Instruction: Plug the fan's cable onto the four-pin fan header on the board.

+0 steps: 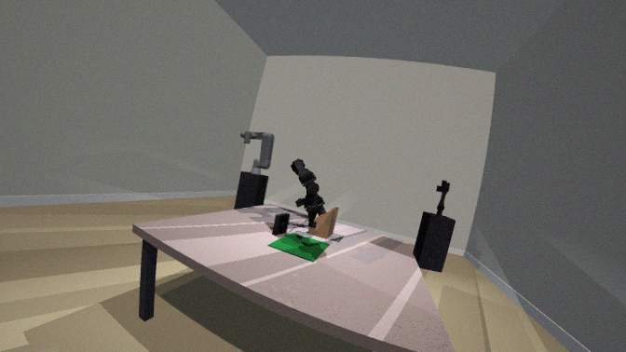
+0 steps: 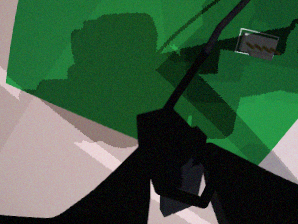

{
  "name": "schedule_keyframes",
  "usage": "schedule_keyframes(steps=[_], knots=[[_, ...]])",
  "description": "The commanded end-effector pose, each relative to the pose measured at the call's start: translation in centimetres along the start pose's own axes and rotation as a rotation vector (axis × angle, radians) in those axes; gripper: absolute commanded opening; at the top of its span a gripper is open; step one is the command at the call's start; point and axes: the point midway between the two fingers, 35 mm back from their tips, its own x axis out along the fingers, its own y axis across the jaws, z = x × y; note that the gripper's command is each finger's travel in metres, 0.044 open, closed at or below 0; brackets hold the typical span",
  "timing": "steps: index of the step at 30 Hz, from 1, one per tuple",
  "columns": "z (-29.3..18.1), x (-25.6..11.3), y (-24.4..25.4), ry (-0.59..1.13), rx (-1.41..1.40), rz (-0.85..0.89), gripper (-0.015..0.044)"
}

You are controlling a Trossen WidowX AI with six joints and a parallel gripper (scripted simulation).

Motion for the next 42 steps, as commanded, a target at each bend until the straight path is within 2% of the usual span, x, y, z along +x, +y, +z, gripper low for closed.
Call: schedule_keyframes(steps=[1,42], knots=[[0.9,-0.1,0.8,-0.013,-0.122,-0.007,0.0000],[10.7,-1.3,5.6,-0.048,-1.517,-0.152,0.0000]])
